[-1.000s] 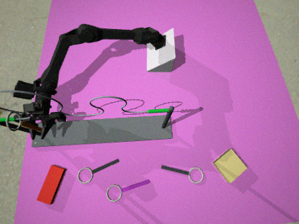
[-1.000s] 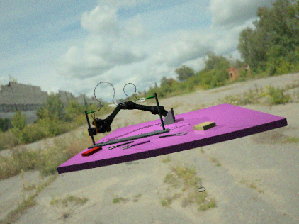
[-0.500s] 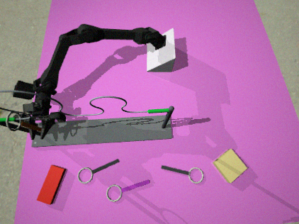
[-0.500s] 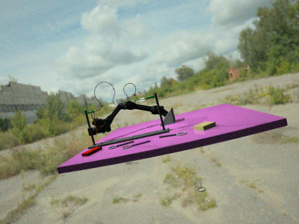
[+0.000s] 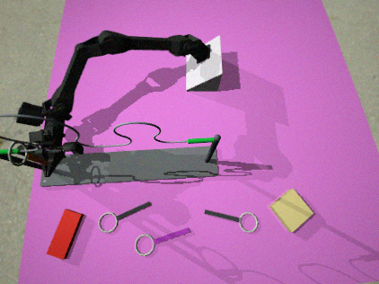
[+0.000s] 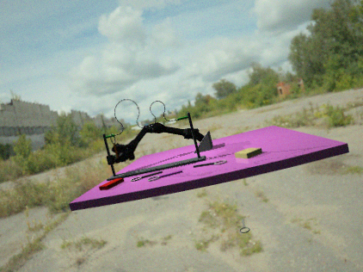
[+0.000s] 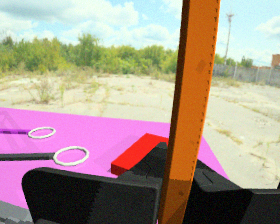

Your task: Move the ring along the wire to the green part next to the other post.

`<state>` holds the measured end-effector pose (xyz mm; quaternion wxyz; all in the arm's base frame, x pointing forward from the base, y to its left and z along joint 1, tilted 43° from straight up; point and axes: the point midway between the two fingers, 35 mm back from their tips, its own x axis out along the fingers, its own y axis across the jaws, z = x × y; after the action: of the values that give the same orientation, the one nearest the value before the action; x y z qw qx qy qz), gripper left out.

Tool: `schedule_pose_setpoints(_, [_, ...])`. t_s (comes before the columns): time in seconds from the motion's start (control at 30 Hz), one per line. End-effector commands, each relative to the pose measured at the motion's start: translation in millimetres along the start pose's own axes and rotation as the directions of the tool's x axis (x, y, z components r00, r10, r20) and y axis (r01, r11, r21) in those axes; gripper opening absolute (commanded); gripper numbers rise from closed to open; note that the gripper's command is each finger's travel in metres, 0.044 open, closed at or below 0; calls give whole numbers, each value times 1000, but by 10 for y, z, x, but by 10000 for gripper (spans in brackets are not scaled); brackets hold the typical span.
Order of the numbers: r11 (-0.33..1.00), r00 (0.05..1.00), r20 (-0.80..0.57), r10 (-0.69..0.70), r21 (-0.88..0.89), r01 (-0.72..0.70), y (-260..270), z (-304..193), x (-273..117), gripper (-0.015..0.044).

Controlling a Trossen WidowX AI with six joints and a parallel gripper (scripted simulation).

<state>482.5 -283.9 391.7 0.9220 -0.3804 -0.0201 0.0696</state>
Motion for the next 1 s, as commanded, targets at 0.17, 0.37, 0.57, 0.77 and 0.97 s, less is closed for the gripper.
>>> schedule_pose_setpoints(0.17, [1000, 1000, 0, -1, -2, 1, 1, 48, 1, -150])
schedule_pose_setpoints(0.37, [1000, 1000, 0, -4, 2, 4, 5, 203, 1, -150])
schedule_pose_setpoints(0.57, [1000, 1000, 0, -4, 2, 4, 5, 203, 1, -150])
schedule_pose_setpoints(0.77, [1000, 1000, 0, -4, 2, 4, 5, 203, 1, -150])
schedule_pose_setpoints(0.97, [1000, 1000, 0, -4, 2, 4, 5, 203, 1, -150])
